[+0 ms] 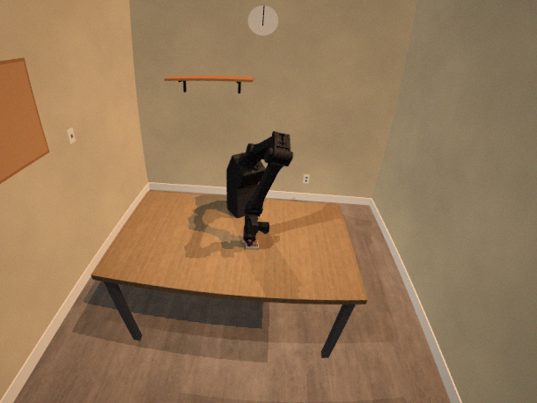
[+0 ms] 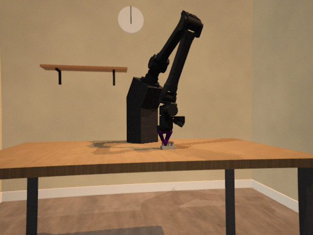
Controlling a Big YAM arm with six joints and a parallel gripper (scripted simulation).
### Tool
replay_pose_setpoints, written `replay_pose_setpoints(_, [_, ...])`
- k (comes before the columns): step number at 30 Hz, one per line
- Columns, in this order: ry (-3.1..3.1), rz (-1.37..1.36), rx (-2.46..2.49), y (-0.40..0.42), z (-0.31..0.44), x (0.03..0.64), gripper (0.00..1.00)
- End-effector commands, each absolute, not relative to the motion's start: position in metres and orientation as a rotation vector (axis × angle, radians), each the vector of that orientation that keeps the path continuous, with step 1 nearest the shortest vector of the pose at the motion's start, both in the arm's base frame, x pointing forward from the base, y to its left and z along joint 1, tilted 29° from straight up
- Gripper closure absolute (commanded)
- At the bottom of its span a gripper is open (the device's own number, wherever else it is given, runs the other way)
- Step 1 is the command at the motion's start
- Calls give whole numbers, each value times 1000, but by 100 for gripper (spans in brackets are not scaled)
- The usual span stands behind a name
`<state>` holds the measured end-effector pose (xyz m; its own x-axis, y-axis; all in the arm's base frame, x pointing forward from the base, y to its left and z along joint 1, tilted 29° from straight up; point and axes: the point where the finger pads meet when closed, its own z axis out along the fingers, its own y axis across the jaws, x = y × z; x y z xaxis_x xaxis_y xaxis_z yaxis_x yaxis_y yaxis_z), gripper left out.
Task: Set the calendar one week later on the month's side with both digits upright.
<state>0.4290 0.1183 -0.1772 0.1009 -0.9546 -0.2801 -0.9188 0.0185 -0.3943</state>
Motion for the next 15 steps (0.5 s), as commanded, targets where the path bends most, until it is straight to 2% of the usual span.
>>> replay_pose_setpoints(1, [1819, -103, -1900, 122, -180, 434, 74])
replay_pose_setpoints(15, [1815, -106, -1899, 123, -180, 436, 74])
